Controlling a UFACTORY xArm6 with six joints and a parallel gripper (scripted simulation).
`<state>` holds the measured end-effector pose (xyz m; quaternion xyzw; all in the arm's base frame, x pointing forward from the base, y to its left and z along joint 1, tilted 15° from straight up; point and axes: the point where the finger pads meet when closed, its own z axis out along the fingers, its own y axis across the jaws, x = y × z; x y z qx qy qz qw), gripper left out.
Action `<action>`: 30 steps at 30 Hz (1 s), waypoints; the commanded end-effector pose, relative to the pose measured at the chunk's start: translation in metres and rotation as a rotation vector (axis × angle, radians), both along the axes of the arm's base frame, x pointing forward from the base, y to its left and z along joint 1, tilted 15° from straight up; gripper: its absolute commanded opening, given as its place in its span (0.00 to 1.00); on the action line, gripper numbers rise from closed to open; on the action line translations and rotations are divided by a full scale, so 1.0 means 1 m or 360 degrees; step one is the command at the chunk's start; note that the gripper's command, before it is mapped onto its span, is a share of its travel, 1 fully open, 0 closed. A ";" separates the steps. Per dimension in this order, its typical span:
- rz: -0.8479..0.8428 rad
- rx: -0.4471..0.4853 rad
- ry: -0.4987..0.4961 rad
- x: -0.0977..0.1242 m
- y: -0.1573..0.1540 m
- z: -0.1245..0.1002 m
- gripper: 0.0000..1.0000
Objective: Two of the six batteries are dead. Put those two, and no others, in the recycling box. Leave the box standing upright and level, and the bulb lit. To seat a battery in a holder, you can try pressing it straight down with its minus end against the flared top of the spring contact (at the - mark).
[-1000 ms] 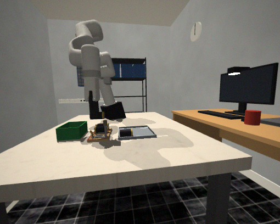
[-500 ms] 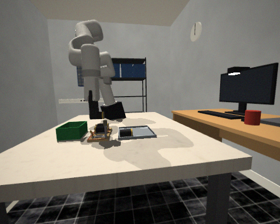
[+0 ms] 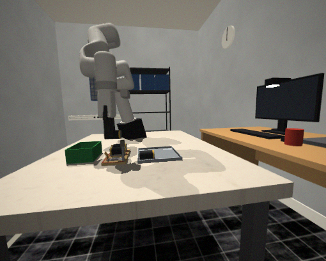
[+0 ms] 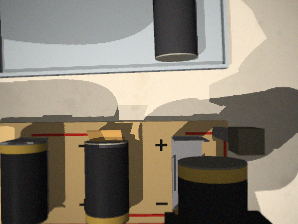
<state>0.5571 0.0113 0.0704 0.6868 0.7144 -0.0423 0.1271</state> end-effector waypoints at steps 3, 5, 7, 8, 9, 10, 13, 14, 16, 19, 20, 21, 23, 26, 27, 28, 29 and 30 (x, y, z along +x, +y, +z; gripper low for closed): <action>0.0001 0.0001 -0.0008 0.002 -0.001 -0.003 0.28; 0.0001 0.0001 -0.0008 0.003 -0.002 -0.010 0.28; 0.0001 0.0001 -0.0008 0.004 -0.005 -0.019 0.28; 0.0001 0.0001 -0.0008 0.004 -0.005 -0.019 0.28; 0.0001 0.0001 -0.0008 0.004 -0.005 -0.019 0.28; 0.0001 0.0001 -0.0008 0.005 -0.006 -0.023 0.28; 0.0001 0.0001 -0.0008 0.007 -0.009 -0.036 0.28; 0.0001 0.0001 -0.0008 0.007 -0.010 -0.040 0.28; 0.0001 0.0001 -0.0008 0.008 -0.011 -0.045 0.28; 0.0001 0.0001 -0.0008 0.008 -0.012 -0.047 0.28; 0.0001 0.0001 -0.0008 0.008 -0.012 -0.047 0.28; 0.0001 0.0001 -0.0008 0.008 -0.012 -0.047 0.28; 0.0001 0.0001 -0.0008 0.008 -0.012 -0.047 0.28; 0.0001 0.0001 -0.0008 0.008 -0.012 -0.047 0.28; 0.0001 0.0001 -0.0008 0.008 -0.012 -0.047 0.28; 0.0001 0.0001 -0.0008 0.008 -0.012 -0.047 0.28; 0.0001 0.0001 -0.0008 0.008 -0.012 -0.047 0.28; 0.0001 0.0001 -0.0008 0.008 -0.012 -0.047 0.28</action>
